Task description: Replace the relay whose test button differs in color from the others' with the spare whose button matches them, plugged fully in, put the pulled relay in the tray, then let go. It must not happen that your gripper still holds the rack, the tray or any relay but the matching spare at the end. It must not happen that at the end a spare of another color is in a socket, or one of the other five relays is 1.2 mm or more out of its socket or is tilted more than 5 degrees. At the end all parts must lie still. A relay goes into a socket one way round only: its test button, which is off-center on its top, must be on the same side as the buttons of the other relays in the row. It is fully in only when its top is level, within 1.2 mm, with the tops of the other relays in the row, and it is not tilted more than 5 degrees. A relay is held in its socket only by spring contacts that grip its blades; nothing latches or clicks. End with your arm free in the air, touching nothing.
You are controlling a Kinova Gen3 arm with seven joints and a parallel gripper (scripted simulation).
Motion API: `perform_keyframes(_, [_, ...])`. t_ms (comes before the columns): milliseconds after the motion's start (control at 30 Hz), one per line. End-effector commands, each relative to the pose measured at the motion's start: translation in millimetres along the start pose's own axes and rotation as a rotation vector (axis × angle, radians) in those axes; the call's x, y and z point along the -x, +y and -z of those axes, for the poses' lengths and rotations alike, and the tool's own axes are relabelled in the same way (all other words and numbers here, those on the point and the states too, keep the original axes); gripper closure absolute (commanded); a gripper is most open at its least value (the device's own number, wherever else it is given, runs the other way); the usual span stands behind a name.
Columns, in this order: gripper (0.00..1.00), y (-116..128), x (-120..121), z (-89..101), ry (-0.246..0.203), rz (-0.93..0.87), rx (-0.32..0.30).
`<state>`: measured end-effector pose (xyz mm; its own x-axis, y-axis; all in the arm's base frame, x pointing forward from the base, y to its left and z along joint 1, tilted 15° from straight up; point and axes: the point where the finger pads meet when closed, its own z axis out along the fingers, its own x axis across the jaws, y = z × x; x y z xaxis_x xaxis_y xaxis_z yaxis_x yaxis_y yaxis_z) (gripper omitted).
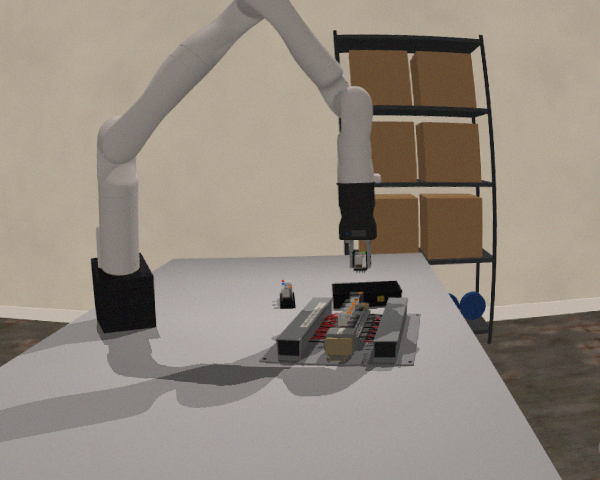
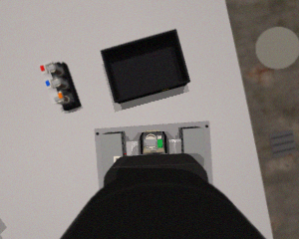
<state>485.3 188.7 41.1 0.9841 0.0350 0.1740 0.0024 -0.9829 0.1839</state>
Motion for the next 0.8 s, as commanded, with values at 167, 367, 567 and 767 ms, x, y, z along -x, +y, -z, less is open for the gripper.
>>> perform_keyframes(167, [1.0, -26.7, 2.7, -6.1, -0.001, 0.019, 0.003])
perform_keyframes(367, [1.0, -45.2, 2.1, -8.0, 0.0, 0.013, 0.001])
perform_keyframes(567, [1.0, -68.2, 3.6, -12.9, -0.001, 0.017, 0.002])
perform_keyframes(767, [1.0, -79.4, 2.5, -12.7, 0.001, 0.01, -0.002])
